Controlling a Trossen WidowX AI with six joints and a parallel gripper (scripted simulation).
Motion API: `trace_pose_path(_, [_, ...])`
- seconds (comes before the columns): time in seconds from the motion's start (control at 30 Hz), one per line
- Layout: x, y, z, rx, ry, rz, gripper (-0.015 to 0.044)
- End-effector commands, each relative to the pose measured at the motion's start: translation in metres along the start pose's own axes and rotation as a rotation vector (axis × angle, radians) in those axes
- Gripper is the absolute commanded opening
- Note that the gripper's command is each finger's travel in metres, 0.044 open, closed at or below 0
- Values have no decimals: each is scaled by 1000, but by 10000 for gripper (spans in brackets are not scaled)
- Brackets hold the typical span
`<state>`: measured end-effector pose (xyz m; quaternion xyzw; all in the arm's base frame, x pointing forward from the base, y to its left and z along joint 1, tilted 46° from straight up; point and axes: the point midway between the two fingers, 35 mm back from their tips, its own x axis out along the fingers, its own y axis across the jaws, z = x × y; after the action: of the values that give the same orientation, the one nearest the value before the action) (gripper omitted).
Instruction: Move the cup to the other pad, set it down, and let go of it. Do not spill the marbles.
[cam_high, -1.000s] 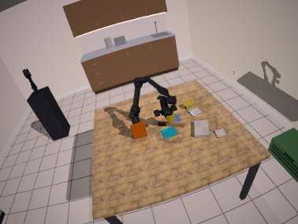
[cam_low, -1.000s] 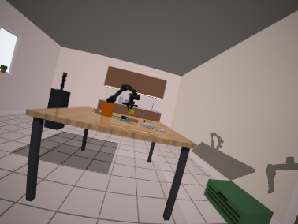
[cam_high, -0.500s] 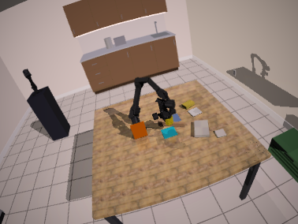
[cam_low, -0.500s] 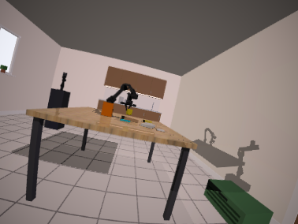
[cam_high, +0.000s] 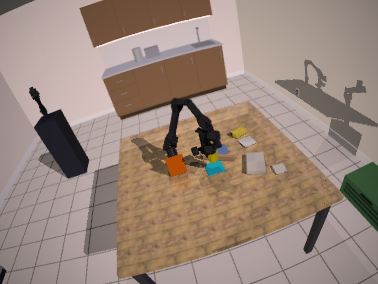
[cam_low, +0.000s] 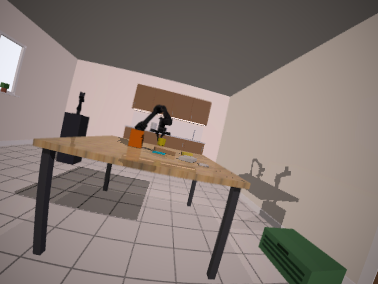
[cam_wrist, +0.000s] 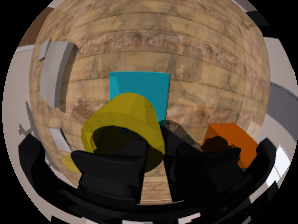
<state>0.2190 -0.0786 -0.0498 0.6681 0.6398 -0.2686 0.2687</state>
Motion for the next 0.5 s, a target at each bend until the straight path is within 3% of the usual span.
trace_pose_path(0.0, [5,-4,1,2,4,-8,0])
trace_pose_path(0.47, [28,-2,2,2,4,-8,0])
